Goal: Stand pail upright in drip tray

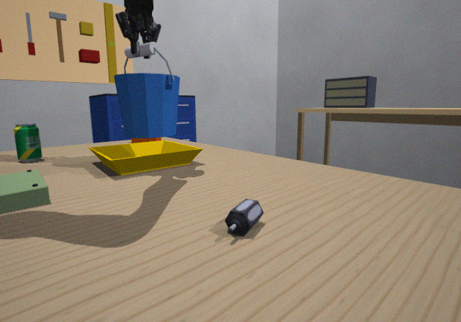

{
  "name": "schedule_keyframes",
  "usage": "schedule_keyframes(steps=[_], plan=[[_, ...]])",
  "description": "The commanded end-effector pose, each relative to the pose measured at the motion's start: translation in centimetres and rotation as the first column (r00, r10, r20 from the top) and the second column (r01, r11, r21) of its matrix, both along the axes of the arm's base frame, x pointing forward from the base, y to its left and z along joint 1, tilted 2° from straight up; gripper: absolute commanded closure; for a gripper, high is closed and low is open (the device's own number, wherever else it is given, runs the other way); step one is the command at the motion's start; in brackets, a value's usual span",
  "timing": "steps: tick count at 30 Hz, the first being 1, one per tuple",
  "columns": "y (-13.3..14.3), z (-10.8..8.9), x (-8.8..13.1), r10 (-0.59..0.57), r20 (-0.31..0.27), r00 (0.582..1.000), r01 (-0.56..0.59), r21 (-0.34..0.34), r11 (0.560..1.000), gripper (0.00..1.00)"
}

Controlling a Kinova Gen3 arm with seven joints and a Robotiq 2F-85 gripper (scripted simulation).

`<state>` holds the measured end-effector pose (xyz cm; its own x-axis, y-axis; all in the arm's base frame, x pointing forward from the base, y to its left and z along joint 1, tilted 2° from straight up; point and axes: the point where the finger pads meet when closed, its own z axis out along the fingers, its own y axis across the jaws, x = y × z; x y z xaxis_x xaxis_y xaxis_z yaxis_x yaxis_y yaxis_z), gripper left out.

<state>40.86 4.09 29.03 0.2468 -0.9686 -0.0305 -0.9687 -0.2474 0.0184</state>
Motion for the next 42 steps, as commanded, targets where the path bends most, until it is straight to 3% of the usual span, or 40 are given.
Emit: schedule_keyframes(steps=[1,42], plan=[[0.8,0.1,-0.1,0.009,0.002,1.000,-0.009,-0.001,1.000,0.90],[3.6,0.2,-0.7,0.009,0.002,1.000,-0.009,-0.001,1.000,0.90]])
